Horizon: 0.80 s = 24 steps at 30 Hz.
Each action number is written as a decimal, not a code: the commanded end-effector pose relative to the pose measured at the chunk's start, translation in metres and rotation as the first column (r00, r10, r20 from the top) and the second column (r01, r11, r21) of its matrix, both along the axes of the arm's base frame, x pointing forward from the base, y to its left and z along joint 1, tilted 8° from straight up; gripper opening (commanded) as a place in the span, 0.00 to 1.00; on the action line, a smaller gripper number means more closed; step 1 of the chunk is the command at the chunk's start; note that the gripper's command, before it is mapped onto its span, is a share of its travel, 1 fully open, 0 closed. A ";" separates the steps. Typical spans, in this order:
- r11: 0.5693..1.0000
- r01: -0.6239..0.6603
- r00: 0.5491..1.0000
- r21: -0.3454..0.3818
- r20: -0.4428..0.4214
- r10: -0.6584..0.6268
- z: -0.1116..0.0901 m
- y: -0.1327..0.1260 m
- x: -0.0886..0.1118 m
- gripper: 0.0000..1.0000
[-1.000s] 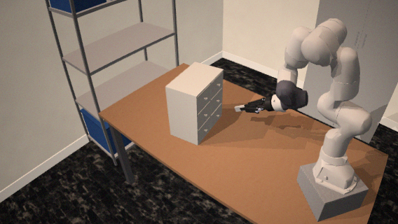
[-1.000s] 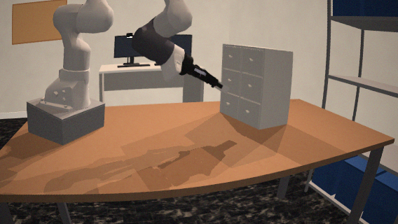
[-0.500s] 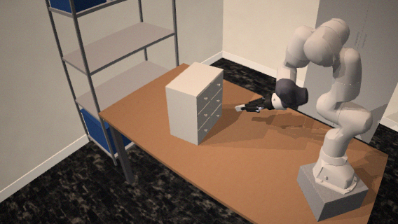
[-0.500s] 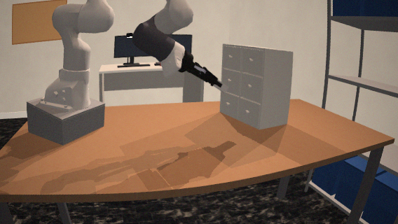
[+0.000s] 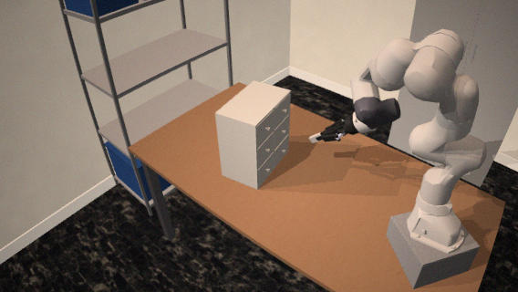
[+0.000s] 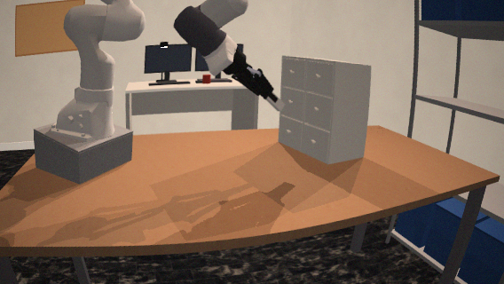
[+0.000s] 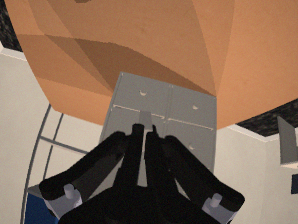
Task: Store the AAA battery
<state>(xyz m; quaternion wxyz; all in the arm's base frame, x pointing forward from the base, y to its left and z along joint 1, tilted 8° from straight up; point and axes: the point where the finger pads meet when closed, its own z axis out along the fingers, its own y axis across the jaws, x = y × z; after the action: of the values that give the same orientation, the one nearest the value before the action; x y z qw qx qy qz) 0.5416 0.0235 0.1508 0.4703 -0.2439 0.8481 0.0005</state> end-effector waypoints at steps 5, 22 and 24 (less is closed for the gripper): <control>0.992 0.123 0.953 -0.008 -0.277 -0.120 0.009 -0.015 -0.029 0.00; 0.971 0.032 0.884 -0.237 -0.447 -0.139 0.048 -0.028 -0.075 0.00; 0.964 0.023 0.877 -0.263 -0.459 -0.146 0.050 -0.028 -0.078 0.00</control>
<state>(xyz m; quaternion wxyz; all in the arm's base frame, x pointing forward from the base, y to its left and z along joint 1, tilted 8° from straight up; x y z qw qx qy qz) 0.4746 -0.0054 0.1974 0.3057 -0.3334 0.8857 -0.1046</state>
